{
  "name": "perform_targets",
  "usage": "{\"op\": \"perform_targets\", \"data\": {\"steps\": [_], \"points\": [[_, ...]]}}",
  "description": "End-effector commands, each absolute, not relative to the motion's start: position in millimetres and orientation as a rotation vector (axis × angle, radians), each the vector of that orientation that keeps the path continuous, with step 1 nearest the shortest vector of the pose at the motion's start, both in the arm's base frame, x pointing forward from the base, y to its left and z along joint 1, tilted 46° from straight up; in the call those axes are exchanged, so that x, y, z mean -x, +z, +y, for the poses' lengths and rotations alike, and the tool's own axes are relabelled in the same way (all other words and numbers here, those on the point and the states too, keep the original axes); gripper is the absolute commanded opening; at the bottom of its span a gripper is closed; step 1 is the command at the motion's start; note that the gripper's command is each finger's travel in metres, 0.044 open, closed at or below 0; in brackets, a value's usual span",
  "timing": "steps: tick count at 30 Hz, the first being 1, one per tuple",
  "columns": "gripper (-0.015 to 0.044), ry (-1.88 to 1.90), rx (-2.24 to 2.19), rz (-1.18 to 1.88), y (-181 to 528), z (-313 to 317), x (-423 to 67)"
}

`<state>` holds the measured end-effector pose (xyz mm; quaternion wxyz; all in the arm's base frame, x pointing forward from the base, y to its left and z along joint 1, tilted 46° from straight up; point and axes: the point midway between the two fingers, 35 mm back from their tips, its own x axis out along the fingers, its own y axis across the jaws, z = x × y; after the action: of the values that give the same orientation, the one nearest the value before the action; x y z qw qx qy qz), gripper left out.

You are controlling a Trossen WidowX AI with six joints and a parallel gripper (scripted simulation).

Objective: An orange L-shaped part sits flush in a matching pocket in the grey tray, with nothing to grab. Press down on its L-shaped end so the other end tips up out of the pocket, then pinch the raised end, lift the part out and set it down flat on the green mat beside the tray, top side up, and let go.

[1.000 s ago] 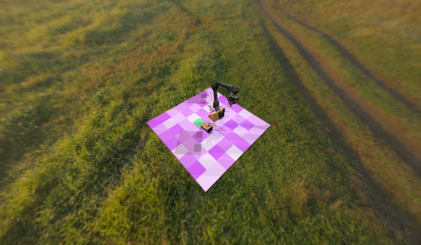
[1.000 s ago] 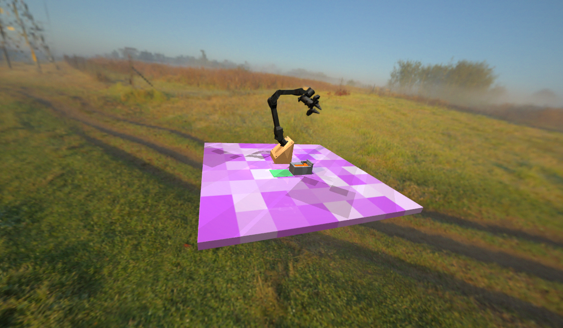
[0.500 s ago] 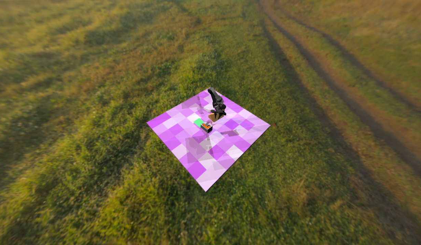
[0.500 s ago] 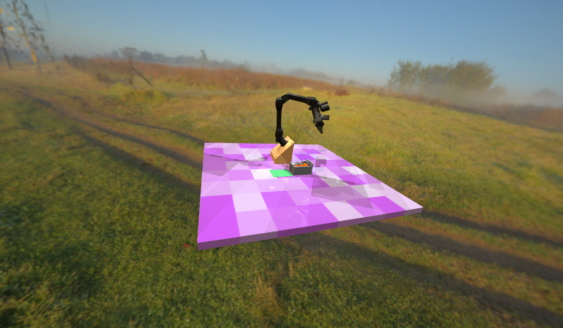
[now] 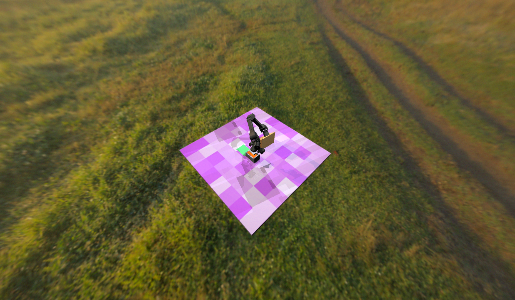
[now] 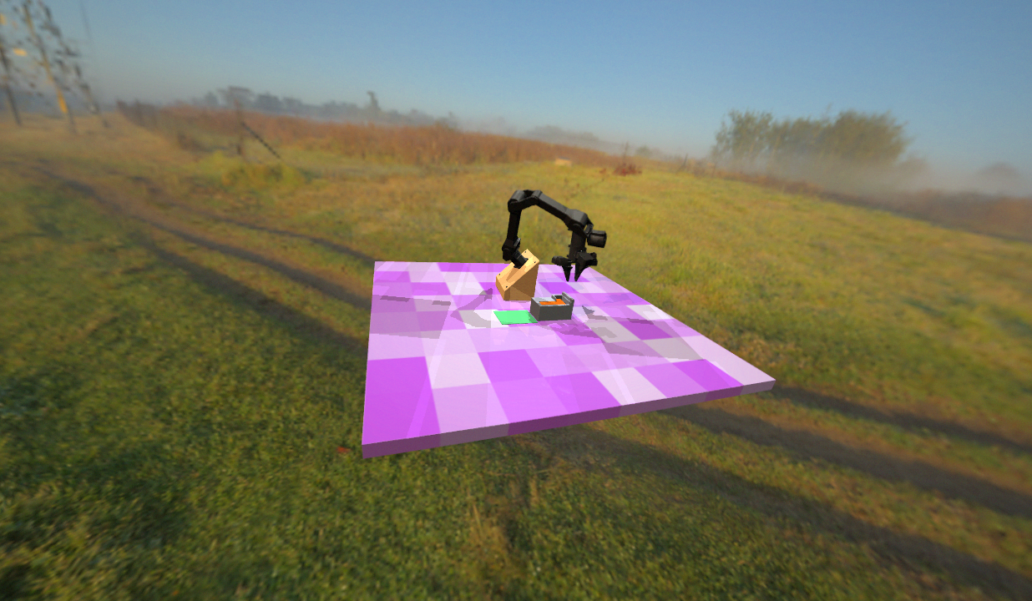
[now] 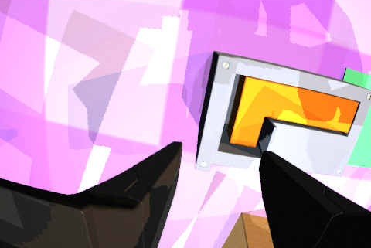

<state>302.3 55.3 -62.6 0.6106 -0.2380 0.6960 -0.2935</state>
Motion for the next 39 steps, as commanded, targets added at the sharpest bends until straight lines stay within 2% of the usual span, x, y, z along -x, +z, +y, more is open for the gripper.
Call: {"op": "perform_targets", "data": {"steps": [1,7,14,39], "points": [[0.0180,-0.755,0.477,1.609,-66,47,-301],[0.0180,-0.755,0.477,1.609,-68,45,-301],[0.0180,-0.758,0.480,1.608,-117,-3,-288],[0.0180,-0.760,0.481,1.607,-137,-24,-282]]}}
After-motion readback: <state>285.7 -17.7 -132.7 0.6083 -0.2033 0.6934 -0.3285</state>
